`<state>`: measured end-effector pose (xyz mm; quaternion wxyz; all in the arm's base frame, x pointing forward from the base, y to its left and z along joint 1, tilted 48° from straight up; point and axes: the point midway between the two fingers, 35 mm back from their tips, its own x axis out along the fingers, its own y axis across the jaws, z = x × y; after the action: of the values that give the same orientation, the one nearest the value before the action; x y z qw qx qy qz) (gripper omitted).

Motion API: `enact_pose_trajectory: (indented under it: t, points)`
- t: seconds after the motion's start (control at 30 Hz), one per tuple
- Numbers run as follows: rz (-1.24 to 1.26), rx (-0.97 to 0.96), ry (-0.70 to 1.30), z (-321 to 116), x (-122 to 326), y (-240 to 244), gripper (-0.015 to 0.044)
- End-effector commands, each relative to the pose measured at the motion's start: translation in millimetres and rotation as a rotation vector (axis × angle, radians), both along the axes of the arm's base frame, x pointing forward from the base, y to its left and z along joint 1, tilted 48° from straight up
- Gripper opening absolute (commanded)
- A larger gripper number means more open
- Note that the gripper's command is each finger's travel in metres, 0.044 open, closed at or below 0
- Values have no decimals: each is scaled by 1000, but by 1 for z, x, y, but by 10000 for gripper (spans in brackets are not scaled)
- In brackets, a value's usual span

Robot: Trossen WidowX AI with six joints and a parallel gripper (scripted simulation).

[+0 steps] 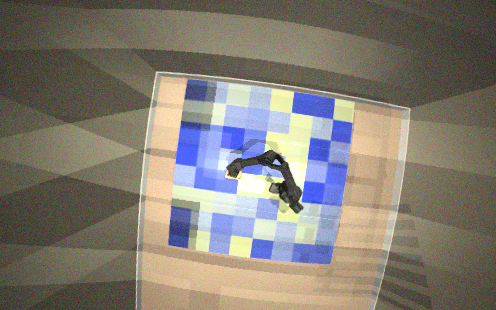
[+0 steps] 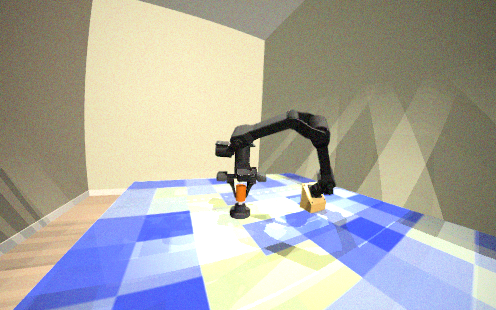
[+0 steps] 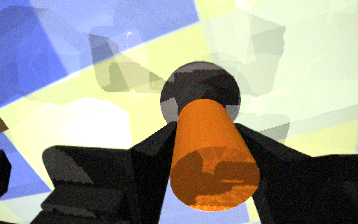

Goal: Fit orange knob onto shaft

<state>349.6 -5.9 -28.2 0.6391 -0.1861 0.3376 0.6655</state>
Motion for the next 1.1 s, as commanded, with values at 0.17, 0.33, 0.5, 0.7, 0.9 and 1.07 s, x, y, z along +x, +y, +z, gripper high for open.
enact_pose_trajectory:
  t: [0.17,0.33,0.5,0.7,0.9,1.07]
  points:
    - [0,1,-3,0,1,2,0]
    - [0,1,-3,0,1,2,0]
    - [0,1,-3,0,1,3,0]
    - [0,1,-3,3,1,0,0]
    - [59,11,-66,4,2,-1,0]
    - [142,24,-154,1,1,-1,0]
